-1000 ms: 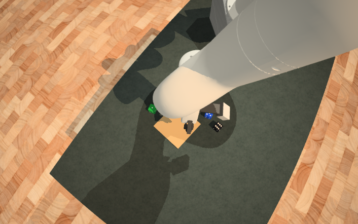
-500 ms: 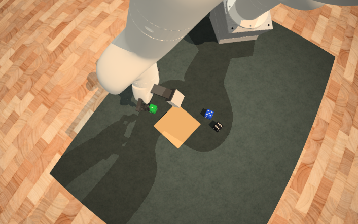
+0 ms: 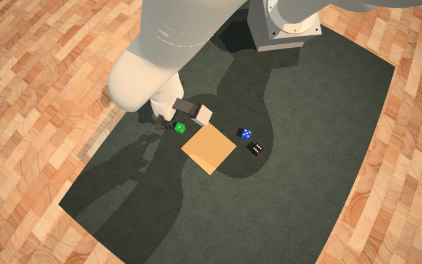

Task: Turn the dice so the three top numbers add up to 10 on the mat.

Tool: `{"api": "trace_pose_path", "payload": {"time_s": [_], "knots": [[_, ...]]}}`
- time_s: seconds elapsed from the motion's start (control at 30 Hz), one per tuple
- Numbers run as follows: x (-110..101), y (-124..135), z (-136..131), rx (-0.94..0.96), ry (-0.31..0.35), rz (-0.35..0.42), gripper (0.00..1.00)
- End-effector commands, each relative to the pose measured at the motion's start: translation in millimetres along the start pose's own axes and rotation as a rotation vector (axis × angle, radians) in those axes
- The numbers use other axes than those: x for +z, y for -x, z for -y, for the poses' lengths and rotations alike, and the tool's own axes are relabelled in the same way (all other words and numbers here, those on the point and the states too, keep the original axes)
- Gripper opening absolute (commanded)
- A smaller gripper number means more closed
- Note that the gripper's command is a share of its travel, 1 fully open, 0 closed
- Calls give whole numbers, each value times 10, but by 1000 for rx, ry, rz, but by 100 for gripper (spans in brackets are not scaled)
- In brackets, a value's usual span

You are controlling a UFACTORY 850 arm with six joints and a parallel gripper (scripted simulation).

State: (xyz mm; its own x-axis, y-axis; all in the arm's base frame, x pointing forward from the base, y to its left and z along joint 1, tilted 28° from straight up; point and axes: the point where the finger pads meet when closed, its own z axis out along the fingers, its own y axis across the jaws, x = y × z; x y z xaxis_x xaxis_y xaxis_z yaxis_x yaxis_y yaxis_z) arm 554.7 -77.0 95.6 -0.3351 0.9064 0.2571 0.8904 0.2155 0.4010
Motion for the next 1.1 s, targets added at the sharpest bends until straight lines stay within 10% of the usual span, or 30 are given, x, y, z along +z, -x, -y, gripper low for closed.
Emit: {"api": "trace_pose_path", "payload": {"time_s": [0.0, 0.57, 1.07], "knots": [[-6, 6, -6, 0, 1, 1, 100], [24, 6, -9, 204, 1, 1, 100], [107, 8, -15, 779, 2, 0, 100]]}}
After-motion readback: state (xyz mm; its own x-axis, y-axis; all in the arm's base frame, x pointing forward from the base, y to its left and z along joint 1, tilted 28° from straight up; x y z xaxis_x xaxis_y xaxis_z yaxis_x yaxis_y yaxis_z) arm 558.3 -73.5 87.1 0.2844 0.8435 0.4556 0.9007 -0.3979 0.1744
